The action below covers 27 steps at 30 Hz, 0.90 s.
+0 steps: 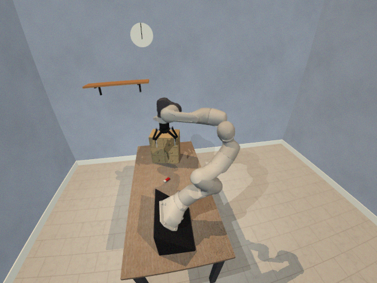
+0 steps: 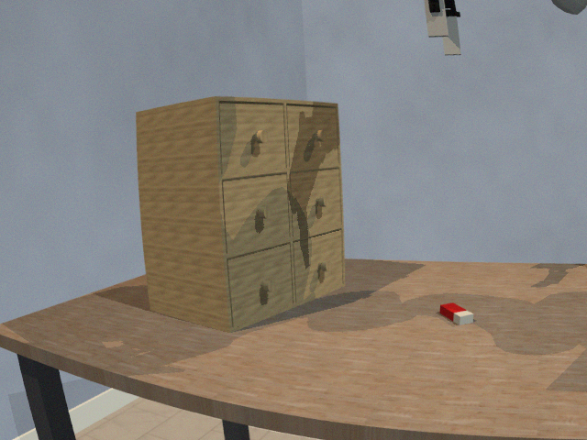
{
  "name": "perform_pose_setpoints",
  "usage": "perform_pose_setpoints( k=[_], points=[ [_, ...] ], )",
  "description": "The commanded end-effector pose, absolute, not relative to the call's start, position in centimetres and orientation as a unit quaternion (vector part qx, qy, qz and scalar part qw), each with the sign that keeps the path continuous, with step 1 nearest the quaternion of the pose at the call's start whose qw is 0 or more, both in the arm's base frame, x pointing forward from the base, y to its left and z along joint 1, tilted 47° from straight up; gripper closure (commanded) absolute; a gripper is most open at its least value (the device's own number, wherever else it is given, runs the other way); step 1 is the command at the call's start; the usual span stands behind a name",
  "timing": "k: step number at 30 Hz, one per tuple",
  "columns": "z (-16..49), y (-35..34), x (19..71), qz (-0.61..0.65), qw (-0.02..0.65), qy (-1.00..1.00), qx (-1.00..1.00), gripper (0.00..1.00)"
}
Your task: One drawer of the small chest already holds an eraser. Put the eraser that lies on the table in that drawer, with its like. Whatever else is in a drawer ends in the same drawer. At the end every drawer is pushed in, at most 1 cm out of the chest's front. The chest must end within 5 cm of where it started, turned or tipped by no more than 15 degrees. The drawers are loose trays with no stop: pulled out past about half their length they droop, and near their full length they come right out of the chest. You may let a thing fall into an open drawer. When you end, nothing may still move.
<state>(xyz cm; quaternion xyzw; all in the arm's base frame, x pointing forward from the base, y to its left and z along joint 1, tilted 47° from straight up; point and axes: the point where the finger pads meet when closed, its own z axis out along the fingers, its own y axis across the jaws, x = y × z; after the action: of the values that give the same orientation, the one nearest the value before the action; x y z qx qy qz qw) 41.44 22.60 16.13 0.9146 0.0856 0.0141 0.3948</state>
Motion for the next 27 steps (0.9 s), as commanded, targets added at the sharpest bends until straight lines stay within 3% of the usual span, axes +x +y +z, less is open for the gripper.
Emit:
perform_pose_setpoints(
  k=[1,27],
  points=[
    [16.1,22.5,41.5,0.014,0.395,0.085,0.915,0.0],
    [6.9,12.9,43.2,0.058,0.393,-0.014,0.918,0.0]
  ],
)
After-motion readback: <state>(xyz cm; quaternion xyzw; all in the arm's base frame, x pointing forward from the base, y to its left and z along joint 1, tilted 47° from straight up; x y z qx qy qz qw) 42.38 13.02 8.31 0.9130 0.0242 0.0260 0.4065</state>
